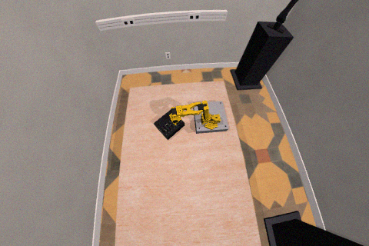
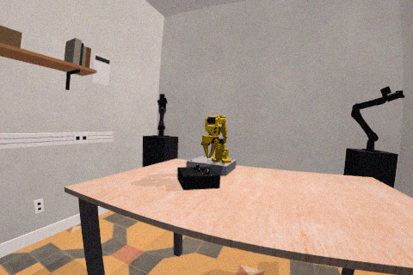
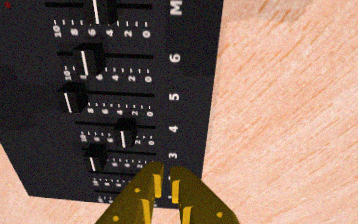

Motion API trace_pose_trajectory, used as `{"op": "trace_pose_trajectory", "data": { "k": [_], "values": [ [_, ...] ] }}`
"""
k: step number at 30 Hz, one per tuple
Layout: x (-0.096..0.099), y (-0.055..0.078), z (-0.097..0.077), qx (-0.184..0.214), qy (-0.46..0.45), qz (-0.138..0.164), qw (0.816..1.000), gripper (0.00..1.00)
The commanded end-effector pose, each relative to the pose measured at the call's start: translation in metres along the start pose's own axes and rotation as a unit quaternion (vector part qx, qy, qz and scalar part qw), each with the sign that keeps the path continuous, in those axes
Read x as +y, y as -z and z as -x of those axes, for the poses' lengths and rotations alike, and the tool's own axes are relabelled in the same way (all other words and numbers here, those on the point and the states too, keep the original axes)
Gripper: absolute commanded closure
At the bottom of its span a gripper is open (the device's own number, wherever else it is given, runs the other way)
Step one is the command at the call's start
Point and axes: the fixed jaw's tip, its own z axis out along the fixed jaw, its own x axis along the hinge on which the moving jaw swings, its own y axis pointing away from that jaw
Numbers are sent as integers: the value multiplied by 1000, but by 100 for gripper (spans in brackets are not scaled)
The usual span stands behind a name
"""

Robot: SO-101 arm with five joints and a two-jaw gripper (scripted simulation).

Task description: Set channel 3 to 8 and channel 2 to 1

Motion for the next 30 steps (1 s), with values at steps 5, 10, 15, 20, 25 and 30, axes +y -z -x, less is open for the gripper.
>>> {"op": "trace_pose_trajectory", "data": {
  "k": [5, 10, 15, 20, 25, 30],
  "values": [
    [-2, 0, 0, 3, -4, 2, 1000, 100],
    [-2, 0, 0, 3, -7, 2, 1000, 100],
    [-3, 0, 0, 3, -16, 2, 1000, 100],
    [-4, 1, -1, 3, -29, 2, 1000, 100],
    [-5, 1, -1, 3, -48, 2, 999, 100],
    [-7, 1, -1, 3, -62, 2, 998, 100]
  ]
}}
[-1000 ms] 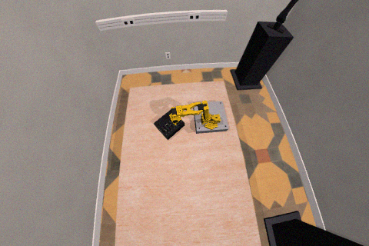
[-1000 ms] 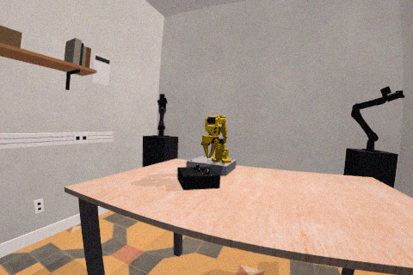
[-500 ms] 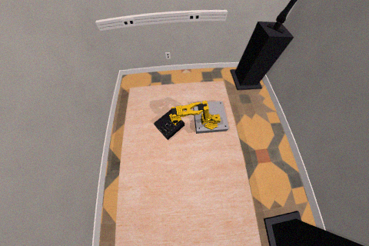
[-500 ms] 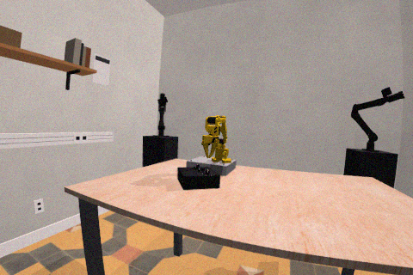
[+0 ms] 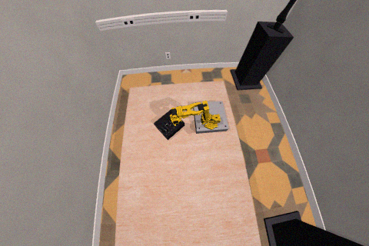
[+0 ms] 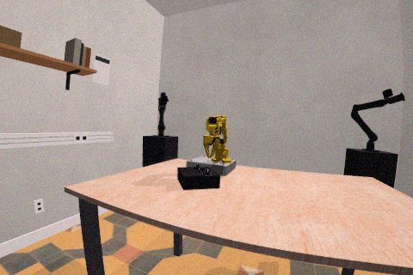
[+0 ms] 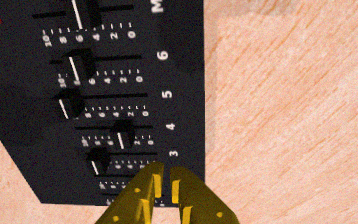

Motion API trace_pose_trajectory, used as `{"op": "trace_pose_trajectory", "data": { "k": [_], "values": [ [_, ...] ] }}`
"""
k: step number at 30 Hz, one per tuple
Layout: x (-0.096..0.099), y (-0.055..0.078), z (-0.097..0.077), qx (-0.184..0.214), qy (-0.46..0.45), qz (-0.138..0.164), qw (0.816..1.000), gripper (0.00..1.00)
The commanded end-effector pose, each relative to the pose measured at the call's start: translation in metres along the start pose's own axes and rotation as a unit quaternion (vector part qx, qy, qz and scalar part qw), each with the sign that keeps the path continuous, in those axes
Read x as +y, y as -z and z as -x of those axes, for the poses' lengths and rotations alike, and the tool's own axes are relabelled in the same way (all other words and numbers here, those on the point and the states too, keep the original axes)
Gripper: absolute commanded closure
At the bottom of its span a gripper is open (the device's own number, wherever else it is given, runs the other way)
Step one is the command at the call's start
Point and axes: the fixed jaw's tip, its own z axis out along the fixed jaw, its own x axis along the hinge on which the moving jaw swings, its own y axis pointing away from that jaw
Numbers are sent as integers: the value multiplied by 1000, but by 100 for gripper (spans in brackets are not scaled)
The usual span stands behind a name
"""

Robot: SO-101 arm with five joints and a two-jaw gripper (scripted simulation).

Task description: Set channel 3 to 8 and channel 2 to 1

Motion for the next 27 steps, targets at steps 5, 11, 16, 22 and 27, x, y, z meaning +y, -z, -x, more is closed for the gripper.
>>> {"op": "trace_pose_trajectory", "data": {
  "k": [5, 11, 16, 22, 27],
  "values": [
    [-5, 1, 0, 3, -39, 1, 999, 100],
    [-9, 1, -1, 3, -82, 1, 997, 100],
    [-12, 1, -1, 3, -106, 1, 994, 100],
    [-17, 2, -2, 4, -163, 1, 987, 100],
    [-22, 2, -2, 4, -216, 1, 976, 100]
  ]
}}
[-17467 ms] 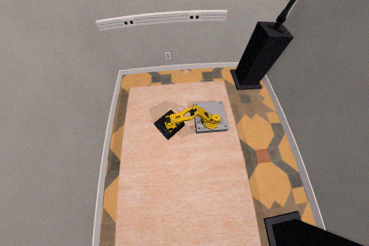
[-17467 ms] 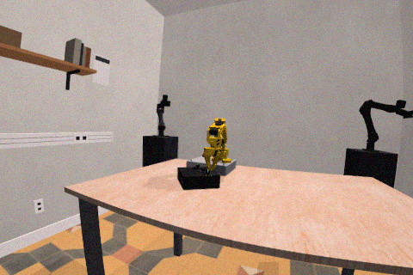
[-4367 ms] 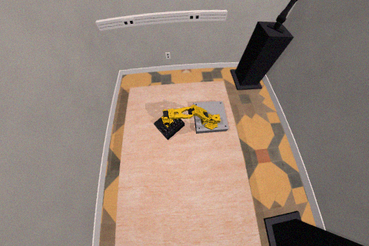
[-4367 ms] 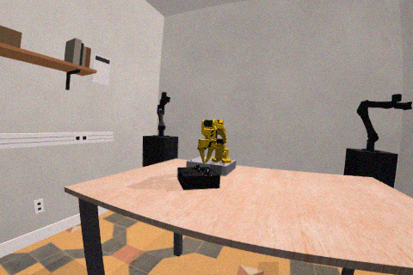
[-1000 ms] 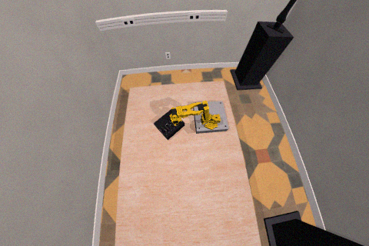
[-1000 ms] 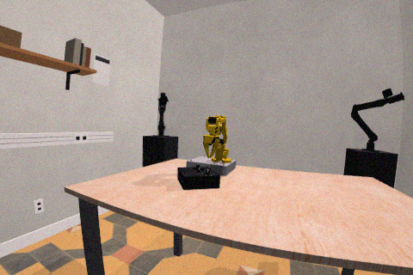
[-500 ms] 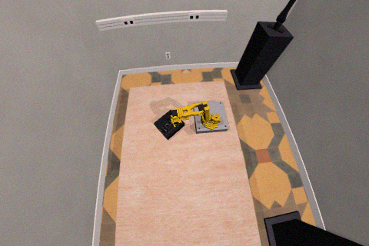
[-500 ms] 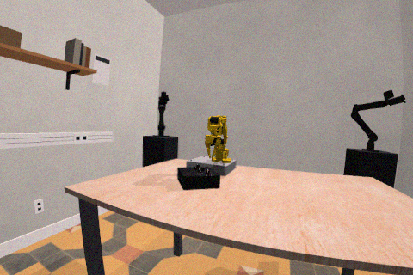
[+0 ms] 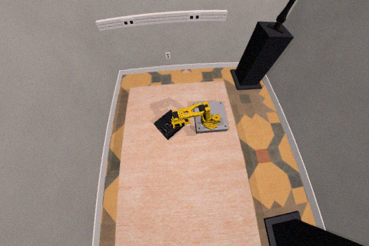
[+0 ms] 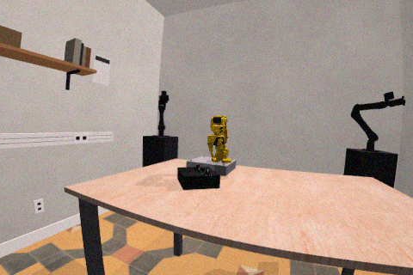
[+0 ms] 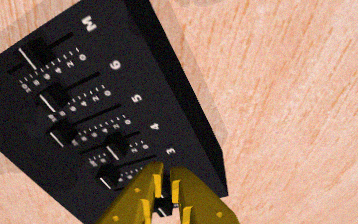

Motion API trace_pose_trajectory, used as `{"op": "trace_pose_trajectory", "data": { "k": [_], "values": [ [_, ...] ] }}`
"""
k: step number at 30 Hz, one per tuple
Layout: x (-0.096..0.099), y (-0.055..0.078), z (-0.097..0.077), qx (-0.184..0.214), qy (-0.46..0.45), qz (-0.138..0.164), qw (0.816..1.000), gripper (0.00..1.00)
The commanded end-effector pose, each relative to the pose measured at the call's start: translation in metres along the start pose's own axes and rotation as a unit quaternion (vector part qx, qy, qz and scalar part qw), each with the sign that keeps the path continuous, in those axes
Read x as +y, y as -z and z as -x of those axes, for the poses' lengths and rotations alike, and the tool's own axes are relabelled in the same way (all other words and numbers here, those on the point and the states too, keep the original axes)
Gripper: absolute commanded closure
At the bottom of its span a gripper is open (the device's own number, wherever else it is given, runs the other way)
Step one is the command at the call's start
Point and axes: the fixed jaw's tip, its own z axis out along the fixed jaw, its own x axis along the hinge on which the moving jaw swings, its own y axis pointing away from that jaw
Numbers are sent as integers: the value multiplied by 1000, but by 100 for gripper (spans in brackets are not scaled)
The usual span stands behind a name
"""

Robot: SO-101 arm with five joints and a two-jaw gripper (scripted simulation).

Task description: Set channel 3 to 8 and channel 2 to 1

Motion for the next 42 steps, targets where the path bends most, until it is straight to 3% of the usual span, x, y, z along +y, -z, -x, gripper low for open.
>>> {"op": "trace_pose_trajectory", "data": {
  "k": [1, 9, 21, 29, 36, 38, 42],
  "values": [
    [-5, 1, 3, 1, -42, -1, 999, 100],
    [-12, 1, 6, 1, -117, -1, 993, 100],
    [-26, 3, 11, 2, -256, -1, 967, 100],
    [-38, 4, 15, 2, -376, -1, 927, 100],
    [-50, 5, 20, 3, -482, -2, 876, 100],
    [-50, 5, 20, 3, -482, -2, 876, 100],
    [-57, 6, 23, 3, -542, -2, 840, 100]
  ]
}}
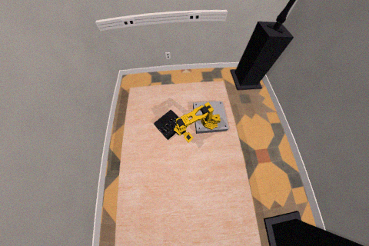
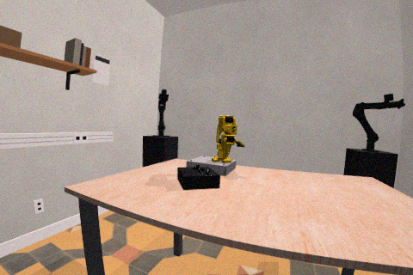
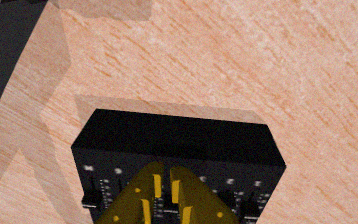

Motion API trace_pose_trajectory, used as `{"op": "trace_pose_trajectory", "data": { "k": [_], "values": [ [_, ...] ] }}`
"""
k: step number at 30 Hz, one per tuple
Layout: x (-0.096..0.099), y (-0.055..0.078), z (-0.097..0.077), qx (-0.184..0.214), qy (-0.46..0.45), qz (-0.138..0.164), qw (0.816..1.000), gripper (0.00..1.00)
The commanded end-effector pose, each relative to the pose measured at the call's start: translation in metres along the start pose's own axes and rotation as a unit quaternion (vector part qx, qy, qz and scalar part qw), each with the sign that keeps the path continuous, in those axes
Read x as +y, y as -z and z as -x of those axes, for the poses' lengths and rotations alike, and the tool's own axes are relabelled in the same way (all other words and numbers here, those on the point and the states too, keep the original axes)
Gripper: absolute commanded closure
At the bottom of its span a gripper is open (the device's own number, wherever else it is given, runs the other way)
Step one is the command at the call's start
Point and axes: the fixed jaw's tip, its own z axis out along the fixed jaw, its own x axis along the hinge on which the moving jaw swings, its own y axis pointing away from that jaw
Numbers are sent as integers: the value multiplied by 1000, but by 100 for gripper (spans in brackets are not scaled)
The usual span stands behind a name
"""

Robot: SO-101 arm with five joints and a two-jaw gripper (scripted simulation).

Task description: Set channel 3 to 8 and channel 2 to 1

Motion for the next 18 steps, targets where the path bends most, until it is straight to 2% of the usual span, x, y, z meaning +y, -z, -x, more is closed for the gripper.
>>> {"op": "trace_pose_trajectory", "data": {
  "k": [1, 6, 11, 13, 18],
  "values": [
    [3, 1, 9, -2, -67, 5, 998, 100],
    [2, 2, 18, -1, -155, 5, 988, 100],
    [1, 3, 28, -1, -243, 4, 970, 100],
    [1, 3, 28, -1, -243, 4, 970, 100],
    [0, 3, 37, -1, -329, 4, 944, 100]
  ]
}}
